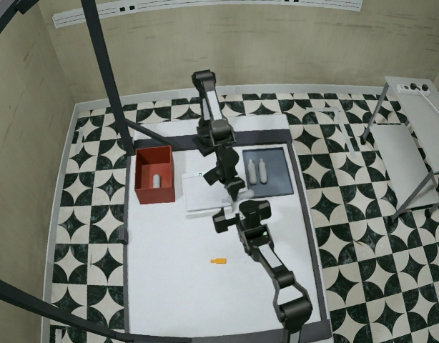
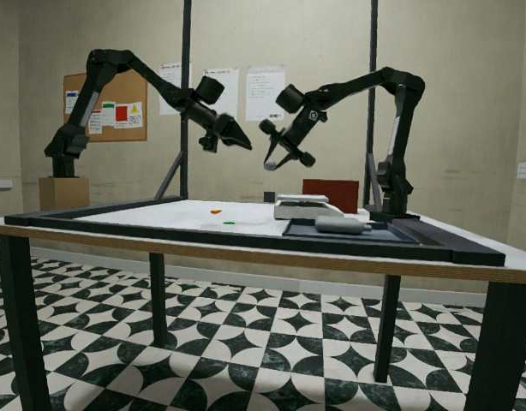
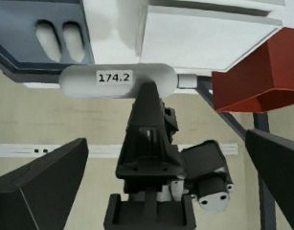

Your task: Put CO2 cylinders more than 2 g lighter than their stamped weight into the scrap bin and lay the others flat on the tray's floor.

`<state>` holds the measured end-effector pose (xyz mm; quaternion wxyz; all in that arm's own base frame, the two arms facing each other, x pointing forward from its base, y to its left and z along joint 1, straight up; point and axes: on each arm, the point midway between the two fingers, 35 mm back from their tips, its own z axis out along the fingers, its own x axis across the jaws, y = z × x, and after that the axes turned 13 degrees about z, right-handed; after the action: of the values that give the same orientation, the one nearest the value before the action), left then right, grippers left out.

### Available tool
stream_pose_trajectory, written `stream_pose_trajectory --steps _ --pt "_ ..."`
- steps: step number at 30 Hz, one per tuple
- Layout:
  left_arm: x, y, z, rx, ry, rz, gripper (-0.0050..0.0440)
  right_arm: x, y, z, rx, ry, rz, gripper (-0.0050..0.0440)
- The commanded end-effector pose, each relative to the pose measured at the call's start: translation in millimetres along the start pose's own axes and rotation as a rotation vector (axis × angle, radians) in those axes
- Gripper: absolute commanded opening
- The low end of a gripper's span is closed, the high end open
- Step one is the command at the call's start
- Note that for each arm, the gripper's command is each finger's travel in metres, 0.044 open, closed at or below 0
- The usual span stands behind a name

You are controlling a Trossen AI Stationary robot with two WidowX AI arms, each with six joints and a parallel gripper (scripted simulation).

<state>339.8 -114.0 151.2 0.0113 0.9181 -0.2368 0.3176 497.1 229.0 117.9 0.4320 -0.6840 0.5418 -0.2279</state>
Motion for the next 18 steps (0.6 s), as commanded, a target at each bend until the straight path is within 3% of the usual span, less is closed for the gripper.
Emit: stream_pose_trajectory --steps 1,18 --pt "15 -1 -9 0.025 0.004 -0.081 -0.005 2 -23 -25 0.037 0.026 -0.077 0.044" --pt "14 1 -8 0.171 -0.341 -0.778 -0.005 28 -39 -110 -0.075 0.289 -0.813 0.044"
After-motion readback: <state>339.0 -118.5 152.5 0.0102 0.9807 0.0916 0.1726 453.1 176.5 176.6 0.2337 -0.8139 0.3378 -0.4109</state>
